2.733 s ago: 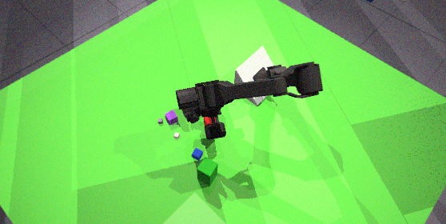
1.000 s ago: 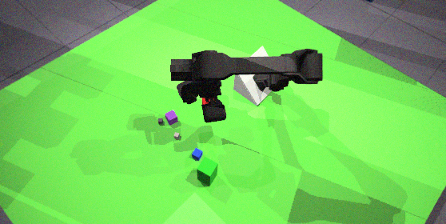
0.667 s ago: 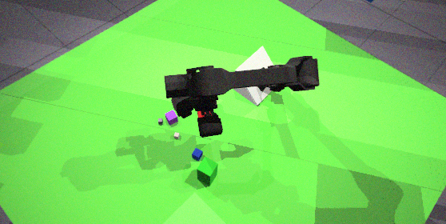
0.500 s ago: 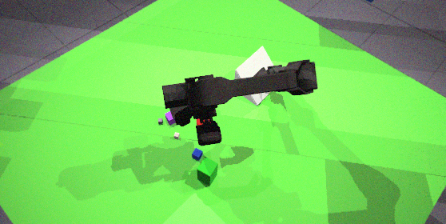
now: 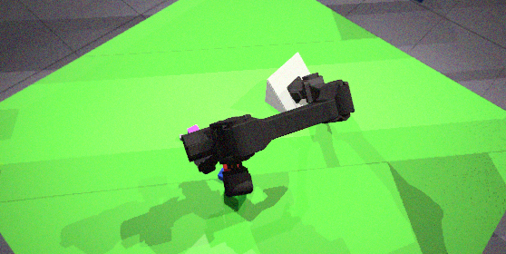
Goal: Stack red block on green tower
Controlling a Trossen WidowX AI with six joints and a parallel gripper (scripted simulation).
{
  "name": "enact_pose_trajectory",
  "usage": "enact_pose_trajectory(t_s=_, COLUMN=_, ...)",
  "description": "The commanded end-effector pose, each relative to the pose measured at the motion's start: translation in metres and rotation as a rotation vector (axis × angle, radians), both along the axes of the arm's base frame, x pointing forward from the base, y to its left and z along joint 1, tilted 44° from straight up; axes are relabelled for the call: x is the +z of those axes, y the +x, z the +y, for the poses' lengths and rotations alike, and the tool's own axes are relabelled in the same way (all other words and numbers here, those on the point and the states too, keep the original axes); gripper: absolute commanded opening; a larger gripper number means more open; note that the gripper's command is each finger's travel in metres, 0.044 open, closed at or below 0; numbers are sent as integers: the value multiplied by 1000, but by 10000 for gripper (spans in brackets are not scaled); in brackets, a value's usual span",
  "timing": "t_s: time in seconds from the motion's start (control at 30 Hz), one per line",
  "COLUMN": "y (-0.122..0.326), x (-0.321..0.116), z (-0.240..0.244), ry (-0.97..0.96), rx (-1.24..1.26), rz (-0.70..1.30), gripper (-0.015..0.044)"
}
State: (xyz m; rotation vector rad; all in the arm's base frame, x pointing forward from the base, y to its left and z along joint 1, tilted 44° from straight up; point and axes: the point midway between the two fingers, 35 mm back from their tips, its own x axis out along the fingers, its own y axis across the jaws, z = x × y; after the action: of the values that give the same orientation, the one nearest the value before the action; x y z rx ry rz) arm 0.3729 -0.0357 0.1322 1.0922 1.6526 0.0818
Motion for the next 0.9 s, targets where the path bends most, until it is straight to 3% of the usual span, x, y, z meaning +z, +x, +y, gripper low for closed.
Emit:
enact_pose_trajectory(t_s=0.0, y=14, x=11, z=14, ry=8, rx=-3, rz=-4, gripper=0)
enact_pose_trajectory(t_s=0.87, y=17, x=-6, z=40, ry=12, rx=3, rz=-4, gripper=0)
